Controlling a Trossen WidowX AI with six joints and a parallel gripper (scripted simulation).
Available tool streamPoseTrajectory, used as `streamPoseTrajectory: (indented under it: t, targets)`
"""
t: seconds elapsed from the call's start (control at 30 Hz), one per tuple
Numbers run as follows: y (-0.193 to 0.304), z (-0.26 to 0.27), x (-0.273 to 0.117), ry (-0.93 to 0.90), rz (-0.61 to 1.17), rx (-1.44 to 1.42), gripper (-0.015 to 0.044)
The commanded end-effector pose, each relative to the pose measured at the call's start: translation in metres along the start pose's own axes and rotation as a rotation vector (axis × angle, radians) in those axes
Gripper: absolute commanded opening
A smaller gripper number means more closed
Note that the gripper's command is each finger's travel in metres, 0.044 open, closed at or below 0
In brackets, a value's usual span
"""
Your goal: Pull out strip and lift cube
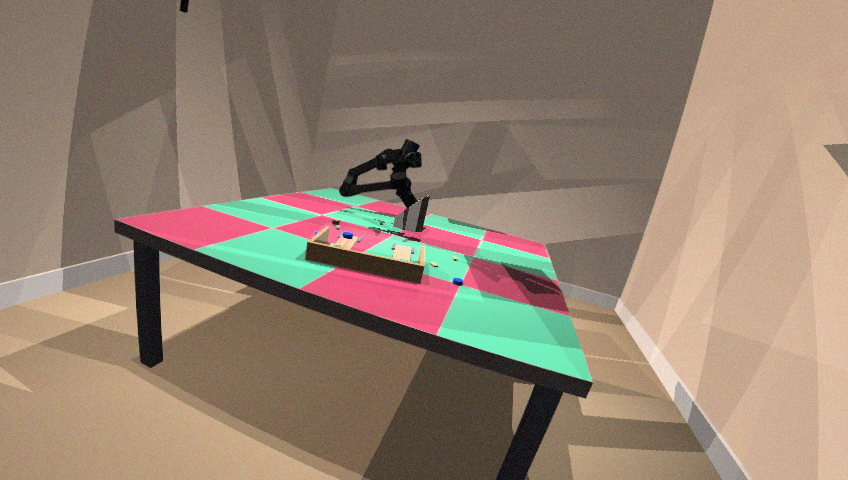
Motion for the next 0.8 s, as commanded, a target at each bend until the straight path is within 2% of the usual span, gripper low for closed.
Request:
streamPoseTrajectory:
  t: [0.0, 0.2, 0.43, 0.6, 0.77]
  targets:
    - [0.000, -0.001, 0.000, -0.002, -0.006, 0.017, 0.0400]
    - [0.006, -0.021, 0.021, -0.109, -0.156, 0.592, 0.0400]
    - [-0.001, -0.041, 0.066, -0.354, -0.251, 1.276, 0.0400]
    - [-0.012, -0.049, 0.102, -0.549, -0.199, 1.748, 0.0400]
    - [-0.034, -0.052, 0.145, -0.773, -0.034, 2.275, 0.0400]
Point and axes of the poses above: the point midway between the two fingers, 35 mm back from their tips, its own x axis out along the fingers, its own z axis across the jaws, y = z × x, the point moved 4 cm from there along -x, back along the fingers, and after that the axes turned 1 degree about -x, right-handed, at the moved point
